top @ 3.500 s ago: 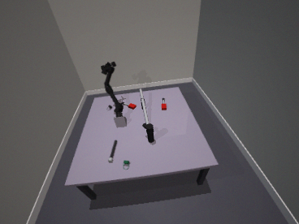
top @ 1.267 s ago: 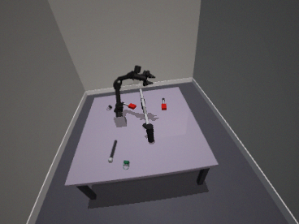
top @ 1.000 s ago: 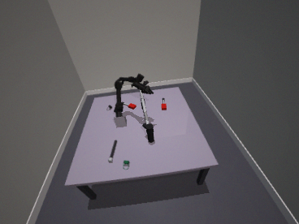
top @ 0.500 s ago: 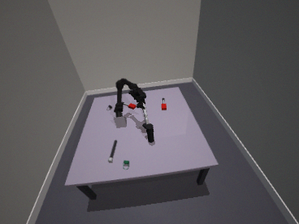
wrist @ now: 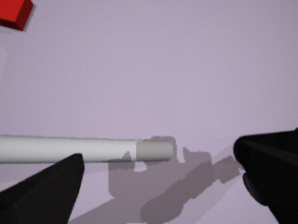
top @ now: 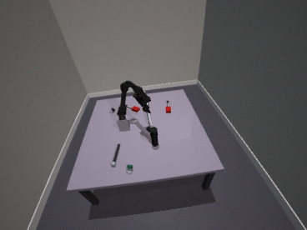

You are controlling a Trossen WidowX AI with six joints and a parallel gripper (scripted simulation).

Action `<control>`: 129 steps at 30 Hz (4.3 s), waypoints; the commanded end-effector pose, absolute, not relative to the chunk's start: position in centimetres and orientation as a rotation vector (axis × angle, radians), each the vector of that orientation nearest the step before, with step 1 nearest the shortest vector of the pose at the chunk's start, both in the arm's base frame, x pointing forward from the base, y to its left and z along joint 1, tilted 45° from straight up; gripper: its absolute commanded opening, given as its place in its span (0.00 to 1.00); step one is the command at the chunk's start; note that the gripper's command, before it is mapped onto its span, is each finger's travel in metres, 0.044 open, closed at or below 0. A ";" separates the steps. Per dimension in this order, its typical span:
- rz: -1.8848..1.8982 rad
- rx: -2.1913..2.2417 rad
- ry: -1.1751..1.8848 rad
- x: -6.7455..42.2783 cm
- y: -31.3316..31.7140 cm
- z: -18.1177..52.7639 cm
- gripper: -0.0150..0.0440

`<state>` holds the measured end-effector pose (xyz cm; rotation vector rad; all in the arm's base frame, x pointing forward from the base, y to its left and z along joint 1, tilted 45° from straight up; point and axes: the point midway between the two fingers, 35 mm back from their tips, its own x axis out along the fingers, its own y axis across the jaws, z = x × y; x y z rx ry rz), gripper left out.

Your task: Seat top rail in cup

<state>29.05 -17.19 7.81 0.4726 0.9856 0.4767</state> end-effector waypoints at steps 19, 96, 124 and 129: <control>1.229 -0.635 0.442 27.4 -25.0 -2.3 1.00; 1.387 -0.985 0.123 28.0 -19.3 -10.8 1.00; 1.392 -0.999 0.118 28.3 -18.2 -11.6 0.30; 1.378 -0.972 0.155 28.7 -18.0 -11.4 0.25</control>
